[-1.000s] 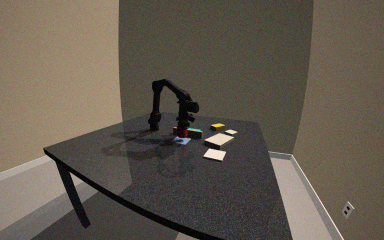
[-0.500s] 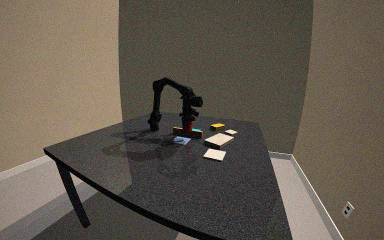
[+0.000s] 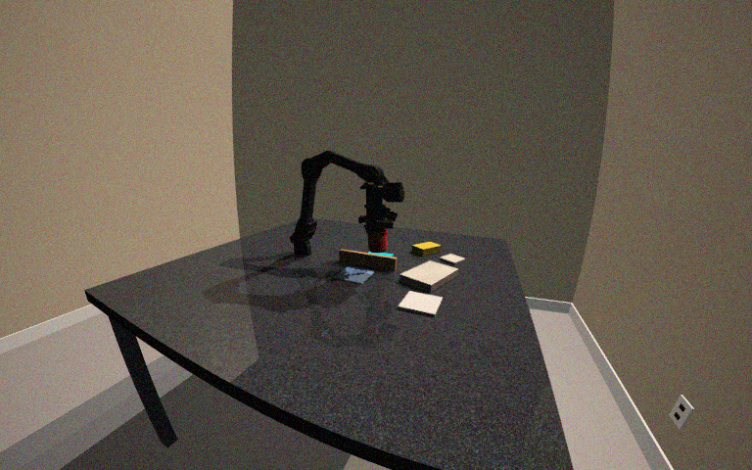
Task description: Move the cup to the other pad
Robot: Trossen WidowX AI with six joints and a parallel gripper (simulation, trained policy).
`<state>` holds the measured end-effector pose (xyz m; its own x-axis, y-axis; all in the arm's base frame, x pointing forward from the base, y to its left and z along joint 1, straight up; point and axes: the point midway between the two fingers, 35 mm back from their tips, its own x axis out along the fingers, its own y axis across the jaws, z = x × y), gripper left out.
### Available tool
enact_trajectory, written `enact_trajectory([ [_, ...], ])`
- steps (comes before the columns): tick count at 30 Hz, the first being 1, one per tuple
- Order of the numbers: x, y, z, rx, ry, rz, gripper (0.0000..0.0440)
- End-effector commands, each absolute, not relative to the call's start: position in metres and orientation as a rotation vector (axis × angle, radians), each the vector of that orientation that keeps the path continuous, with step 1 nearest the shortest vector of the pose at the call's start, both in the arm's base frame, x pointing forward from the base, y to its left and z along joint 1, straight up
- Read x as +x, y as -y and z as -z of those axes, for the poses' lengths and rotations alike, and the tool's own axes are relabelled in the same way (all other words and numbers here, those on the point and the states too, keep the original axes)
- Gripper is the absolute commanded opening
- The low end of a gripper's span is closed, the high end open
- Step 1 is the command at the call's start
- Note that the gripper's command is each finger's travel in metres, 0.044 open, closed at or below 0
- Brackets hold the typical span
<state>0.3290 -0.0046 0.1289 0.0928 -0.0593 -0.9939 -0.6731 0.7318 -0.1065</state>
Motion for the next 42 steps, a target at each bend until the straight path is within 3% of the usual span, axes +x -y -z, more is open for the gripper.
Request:
enact_trajectory([
  [1,0.332,-0.007,-0.132,-0.652,-1.408,-0.514,0.0000],
  [42,0.306,-0.126,-0.088,-0.733,-1.342,-0.610,0.0000],
])
